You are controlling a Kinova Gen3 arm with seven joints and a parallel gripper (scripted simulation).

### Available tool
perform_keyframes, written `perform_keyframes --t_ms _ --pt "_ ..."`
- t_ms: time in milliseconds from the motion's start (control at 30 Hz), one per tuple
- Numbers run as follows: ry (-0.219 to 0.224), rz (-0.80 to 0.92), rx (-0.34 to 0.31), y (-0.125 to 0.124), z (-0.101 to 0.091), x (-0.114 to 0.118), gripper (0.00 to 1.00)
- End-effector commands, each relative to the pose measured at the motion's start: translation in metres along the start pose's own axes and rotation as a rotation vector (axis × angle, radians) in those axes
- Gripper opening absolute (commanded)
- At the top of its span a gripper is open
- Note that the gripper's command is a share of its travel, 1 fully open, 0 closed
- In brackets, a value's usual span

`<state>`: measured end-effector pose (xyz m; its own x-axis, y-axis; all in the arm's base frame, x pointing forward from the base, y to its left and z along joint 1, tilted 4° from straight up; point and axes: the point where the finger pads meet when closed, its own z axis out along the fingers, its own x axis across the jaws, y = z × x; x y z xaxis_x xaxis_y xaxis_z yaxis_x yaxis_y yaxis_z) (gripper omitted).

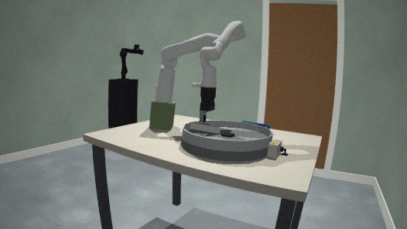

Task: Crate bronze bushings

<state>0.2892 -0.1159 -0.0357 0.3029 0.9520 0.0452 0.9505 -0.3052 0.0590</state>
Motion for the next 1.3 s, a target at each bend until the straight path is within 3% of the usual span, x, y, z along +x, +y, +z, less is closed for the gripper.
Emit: perform_keyframes --t_ms 0,1267 --pt "-0.001 0.001 0.000 -0.0002 0.0001 -0.0007 0.40" --pt "-0.001 0.001 0.000 -0.0001 0.0090 -0.0007 0.40"
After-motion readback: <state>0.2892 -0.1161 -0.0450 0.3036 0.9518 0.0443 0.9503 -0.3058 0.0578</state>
